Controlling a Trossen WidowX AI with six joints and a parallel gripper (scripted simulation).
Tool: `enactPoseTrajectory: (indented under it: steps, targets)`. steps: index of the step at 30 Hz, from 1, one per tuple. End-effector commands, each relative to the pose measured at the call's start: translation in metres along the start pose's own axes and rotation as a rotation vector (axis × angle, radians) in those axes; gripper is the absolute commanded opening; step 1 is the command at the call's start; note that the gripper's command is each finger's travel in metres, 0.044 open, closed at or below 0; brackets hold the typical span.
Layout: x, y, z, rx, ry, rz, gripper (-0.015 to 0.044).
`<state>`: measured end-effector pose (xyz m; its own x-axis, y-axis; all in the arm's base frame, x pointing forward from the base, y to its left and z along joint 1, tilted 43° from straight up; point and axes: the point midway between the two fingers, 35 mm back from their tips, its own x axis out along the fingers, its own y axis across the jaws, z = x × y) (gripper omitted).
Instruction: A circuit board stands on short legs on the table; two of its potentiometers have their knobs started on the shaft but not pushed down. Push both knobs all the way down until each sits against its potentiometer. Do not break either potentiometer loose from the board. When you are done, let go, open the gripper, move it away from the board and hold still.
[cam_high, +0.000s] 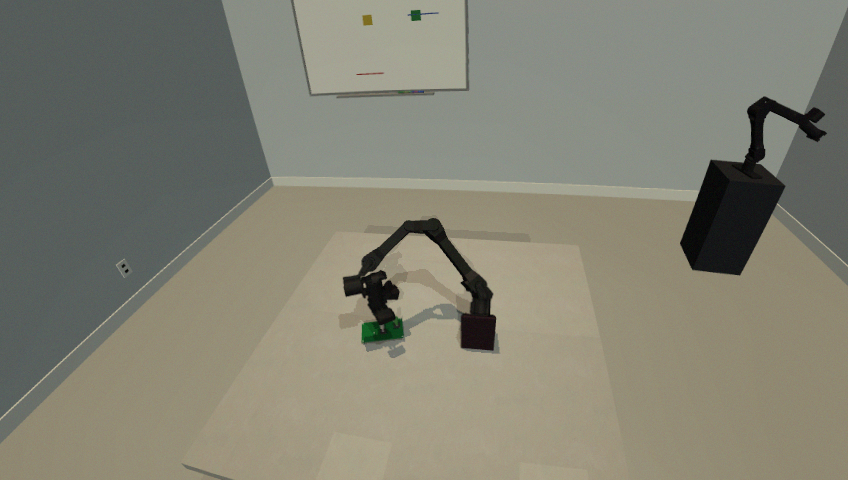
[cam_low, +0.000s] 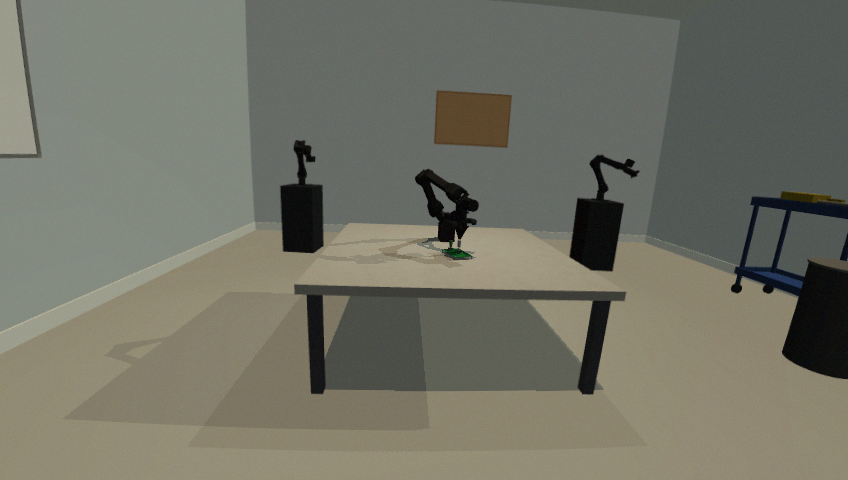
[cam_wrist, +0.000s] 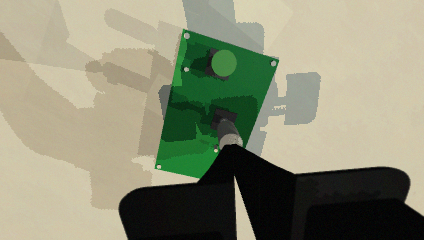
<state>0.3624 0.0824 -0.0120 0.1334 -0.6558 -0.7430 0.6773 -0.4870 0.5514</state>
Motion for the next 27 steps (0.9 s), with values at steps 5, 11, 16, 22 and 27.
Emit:
enactPoseTrajectory:
  steps: [5,11,16,22,27]
  targets:
    - [0.0015,-0.0015,0.0007,-0.01,-0.007,0.002,0.0]
    - [0.0031,-0.0014,0.0007,-0.01,-0.007,0.002,0.0]
    - [0.0044,-0.0014,0.0007,-0.01,-0.008,0.002,0.0]
    - [0.006,-0.0014,0.0008,-0.01,-0.008,0.002,0.0]
    - [0.0073,-0.0014,0.0008,-0.01,-0.008,0.002,0.0]
